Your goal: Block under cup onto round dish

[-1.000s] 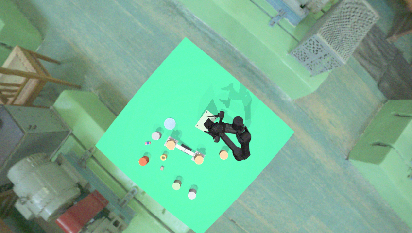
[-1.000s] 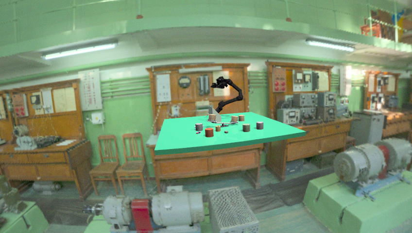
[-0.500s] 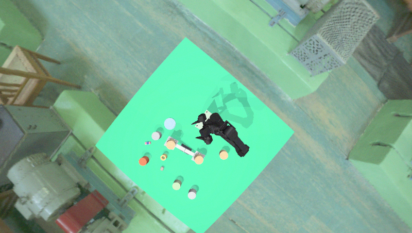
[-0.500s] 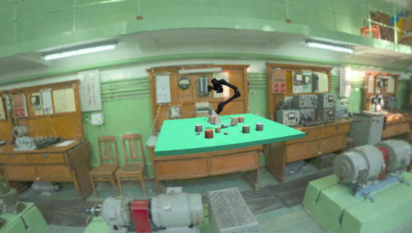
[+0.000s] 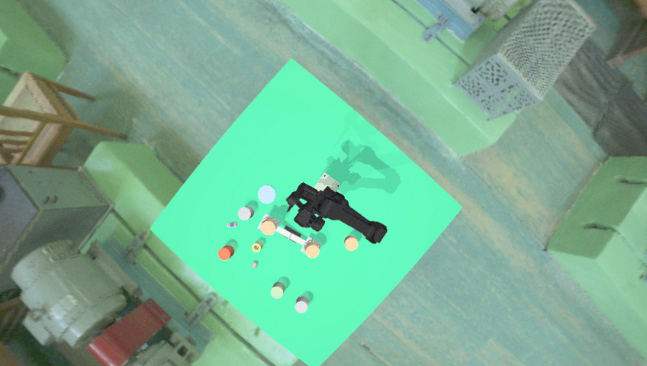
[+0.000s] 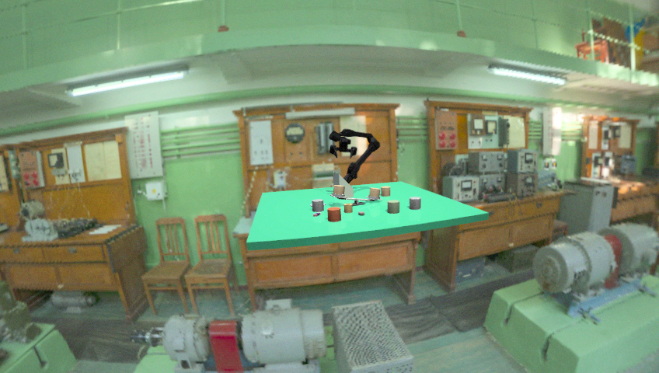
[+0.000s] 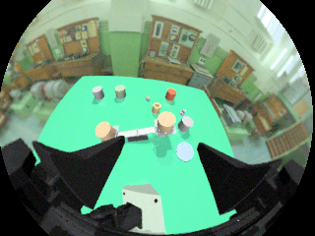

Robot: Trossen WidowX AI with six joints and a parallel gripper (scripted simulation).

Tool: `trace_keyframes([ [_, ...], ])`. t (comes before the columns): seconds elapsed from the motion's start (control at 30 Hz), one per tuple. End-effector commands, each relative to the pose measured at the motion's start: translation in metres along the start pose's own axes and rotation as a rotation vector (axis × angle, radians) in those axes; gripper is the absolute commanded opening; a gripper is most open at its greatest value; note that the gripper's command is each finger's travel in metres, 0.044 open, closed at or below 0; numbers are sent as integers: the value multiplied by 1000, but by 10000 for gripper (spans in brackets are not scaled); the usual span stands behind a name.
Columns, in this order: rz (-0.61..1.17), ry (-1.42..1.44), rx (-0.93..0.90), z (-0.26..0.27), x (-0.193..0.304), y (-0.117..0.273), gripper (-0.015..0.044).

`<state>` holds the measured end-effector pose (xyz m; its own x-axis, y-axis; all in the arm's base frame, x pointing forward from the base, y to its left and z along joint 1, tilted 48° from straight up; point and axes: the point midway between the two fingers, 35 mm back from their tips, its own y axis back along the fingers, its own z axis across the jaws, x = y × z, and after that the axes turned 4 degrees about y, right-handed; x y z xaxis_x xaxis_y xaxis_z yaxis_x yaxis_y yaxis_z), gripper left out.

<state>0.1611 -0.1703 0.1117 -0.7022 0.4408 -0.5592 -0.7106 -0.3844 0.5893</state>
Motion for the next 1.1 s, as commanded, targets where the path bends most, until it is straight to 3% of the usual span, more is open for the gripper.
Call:
trace_keyframes([
  [0.0, 32, 28, -114, 9, 6, -25, 440],
  [0.27, 76, 94, -303, 28, 18, -65, 440],
  [0.47, 107, 55, -313, 32, 16, -69, 440],
  [1.07, 487, -316, -283, 83, 9, -113, 440],
])
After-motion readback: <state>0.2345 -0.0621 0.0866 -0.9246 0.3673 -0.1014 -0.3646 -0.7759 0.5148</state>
